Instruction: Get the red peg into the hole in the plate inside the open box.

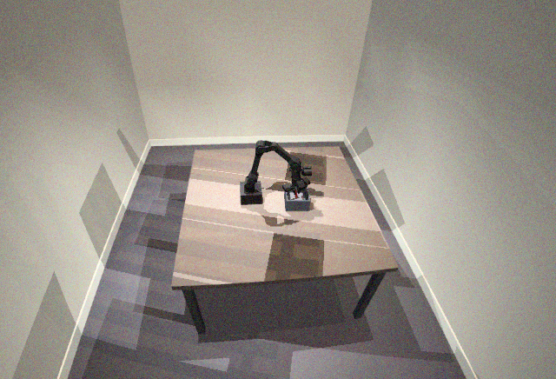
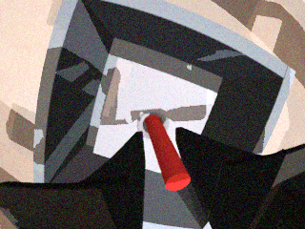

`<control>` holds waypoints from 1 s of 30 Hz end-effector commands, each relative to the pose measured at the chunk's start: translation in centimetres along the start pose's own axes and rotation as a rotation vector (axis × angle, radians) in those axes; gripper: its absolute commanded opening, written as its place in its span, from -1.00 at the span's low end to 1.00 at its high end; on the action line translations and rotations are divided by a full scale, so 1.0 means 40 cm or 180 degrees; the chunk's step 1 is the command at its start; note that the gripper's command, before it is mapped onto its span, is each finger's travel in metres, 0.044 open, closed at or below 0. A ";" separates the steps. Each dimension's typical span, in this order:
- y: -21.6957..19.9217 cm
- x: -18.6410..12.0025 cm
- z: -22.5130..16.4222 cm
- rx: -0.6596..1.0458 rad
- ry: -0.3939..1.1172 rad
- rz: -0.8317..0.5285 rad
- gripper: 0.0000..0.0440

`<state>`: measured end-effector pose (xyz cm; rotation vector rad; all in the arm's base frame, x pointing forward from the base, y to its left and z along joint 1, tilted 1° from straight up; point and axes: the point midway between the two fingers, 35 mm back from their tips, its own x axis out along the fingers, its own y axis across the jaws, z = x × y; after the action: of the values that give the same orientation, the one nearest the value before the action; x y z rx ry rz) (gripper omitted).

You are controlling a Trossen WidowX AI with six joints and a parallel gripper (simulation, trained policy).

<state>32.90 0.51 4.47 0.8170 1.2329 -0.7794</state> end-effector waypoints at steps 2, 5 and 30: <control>-0.002 0.026 0.006 -0.0057 0.0047 -0.0088 -0.31; 0.012 0.030 0.024 -0.0064 0.0028 -0.0073 -0.07; 0.103 0.012 0.234 0.0040 -0.0434 0.0234 1.00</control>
<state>36.02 -1.98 4.34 0.7258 1.3018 -0.7341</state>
